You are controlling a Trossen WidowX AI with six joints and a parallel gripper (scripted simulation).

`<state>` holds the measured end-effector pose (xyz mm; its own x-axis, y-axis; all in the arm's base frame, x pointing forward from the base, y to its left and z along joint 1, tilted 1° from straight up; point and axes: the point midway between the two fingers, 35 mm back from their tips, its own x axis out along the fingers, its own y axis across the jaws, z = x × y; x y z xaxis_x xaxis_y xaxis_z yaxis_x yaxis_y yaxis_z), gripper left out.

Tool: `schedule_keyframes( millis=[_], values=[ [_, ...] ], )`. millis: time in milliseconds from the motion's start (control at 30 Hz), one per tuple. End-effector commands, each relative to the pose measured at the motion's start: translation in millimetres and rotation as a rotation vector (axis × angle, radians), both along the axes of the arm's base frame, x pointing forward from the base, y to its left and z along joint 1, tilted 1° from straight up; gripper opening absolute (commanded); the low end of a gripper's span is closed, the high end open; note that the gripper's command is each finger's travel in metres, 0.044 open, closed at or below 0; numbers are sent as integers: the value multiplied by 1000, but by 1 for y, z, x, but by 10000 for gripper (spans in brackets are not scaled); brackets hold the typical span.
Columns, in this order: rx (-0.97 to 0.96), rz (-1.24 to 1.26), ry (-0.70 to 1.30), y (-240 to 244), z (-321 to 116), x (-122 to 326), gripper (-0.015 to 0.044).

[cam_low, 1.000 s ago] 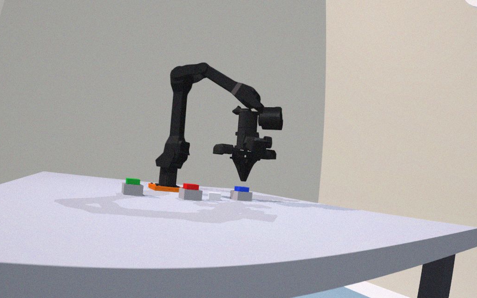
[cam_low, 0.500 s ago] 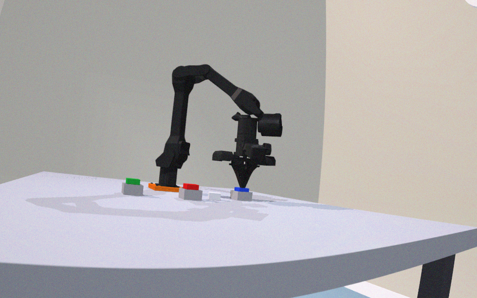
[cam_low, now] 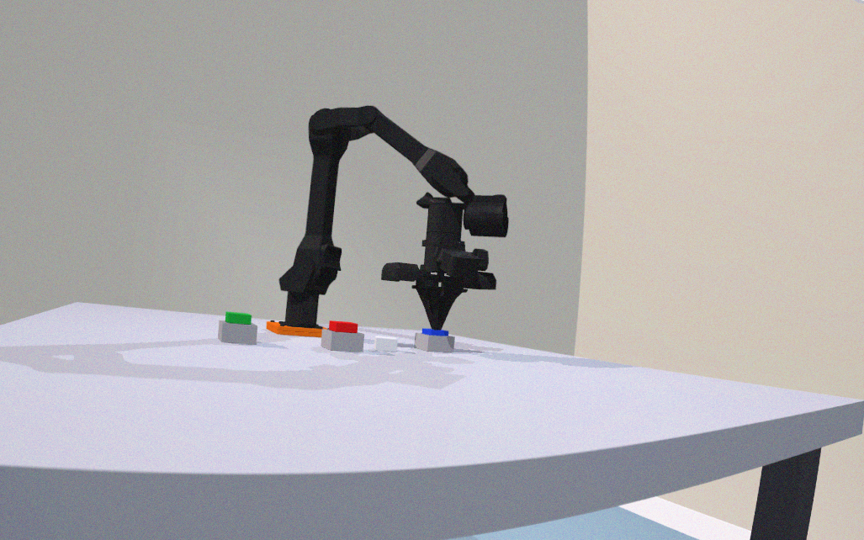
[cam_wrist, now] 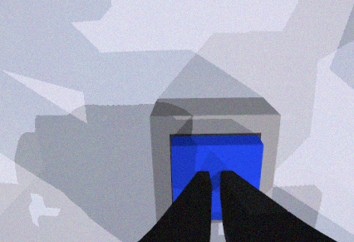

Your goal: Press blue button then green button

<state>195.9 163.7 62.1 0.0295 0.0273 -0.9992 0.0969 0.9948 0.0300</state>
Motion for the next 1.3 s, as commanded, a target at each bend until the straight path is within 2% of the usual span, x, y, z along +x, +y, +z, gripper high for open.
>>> schedule_keyframes(
  millis=[0, 233, 367, 567, 733, 900, 1267],
  values=[
    [-3, -4, 8, 0, -2, -1, 20],
    [-3, -4, 8, 0, -2, -1, 20],
    [-3, -3, 7, -1, 28, -2, 20],
    [-3, -4, 8, -1, 38, -1, 20],
    [-3, -4, 8, -2, 90, -3, 20],
    [-3, -4, 7, -4, 92, -2, 20],
    [-2, -34, -30, -118, 94, 58, 20]
  ],
)
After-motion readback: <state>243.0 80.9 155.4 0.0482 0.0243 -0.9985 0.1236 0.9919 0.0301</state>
